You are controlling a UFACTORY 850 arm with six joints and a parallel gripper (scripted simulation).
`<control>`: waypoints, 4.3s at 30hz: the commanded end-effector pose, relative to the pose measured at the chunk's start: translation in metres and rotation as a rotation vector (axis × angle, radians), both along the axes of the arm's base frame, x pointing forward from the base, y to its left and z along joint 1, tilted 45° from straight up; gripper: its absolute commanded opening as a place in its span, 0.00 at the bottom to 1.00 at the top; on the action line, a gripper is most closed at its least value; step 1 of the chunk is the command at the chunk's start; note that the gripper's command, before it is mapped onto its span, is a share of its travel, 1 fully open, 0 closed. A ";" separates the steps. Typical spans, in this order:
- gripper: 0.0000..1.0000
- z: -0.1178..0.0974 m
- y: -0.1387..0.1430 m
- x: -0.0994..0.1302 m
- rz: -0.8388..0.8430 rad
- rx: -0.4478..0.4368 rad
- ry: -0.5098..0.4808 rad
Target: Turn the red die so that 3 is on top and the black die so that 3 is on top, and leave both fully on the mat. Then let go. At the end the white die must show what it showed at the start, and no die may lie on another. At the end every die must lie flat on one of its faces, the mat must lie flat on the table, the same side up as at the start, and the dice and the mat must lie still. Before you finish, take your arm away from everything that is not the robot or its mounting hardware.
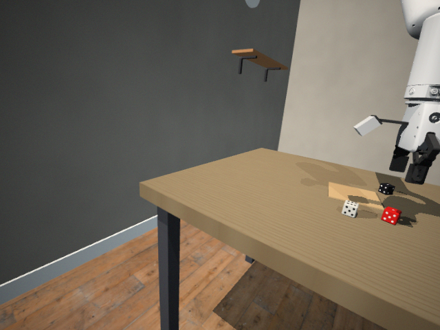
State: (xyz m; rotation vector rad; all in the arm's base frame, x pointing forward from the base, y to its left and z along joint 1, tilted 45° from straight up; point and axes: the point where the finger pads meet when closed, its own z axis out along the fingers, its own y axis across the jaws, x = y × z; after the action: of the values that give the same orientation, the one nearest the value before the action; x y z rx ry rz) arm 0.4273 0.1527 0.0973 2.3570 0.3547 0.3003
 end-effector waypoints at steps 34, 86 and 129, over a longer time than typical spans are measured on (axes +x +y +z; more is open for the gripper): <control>0.47 -0.011 -0.009 0.005 -0.372 0.172 -0.349; 0.47 -0.028 -0.025 0.013 -0.371 0.173 -0.349; 0.47 -0.048 -0.042 0.022 -0.371 0.173 -0.349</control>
State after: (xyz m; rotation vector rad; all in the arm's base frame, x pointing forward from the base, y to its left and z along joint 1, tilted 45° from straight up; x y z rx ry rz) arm 0.4490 0.1099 0.0489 2.4174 -0.2829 0.5663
